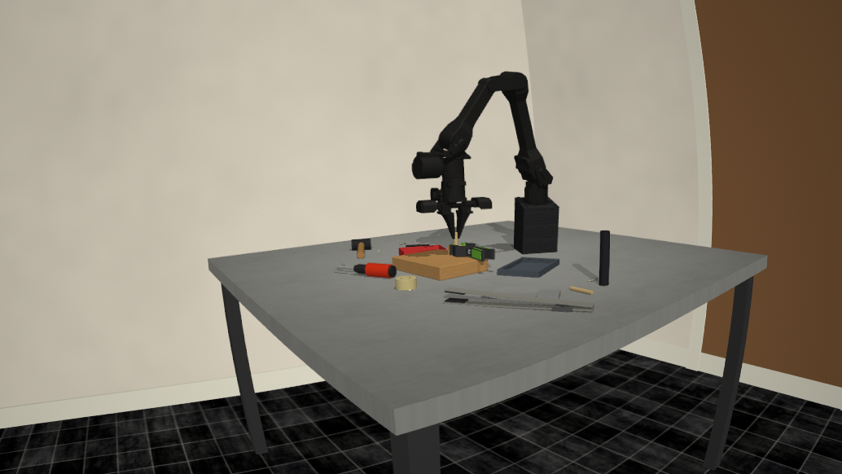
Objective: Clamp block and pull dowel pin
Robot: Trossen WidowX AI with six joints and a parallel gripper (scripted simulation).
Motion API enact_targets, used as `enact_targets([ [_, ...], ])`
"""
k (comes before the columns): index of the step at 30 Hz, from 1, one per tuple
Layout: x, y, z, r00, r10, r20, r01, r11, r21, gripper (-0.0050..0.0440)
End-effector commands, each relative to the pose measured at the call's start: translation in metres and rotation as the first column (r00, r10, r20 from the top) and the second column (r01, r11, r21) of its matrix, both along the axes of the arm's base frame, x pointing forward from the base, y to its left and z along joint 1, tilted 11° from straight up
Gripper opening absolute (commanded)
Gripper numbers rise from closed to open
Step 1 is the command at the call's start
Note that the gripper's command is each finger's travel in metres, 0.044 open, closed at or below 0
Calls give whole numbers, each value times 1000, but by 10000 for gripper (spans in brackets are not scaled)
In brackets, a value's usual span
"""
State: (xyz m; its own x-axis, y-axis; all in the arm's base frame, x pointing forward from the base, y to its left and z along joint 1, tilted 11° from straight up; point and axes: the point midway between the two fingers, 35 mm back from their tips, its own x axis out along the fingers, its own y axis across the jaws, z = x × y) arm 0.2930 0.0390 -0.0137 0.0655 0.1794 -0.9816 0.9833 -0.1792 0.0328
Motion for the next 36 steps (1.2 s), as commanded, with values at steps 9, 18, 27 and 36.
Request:
enact_targets([
  [9, 0, 0, 2, 961, -271, -50, 272, 962, 11, 0],
  [18, 0, 0, 2, 947, -315, -59, 316, 949, 12, 0],
  [27, 0, 0, 2, 964, -262, -48, 263, 965, 11, 0],
  [36, 0, 0, 3, 987, -159, -28, 159, 987, 8, 0],
])
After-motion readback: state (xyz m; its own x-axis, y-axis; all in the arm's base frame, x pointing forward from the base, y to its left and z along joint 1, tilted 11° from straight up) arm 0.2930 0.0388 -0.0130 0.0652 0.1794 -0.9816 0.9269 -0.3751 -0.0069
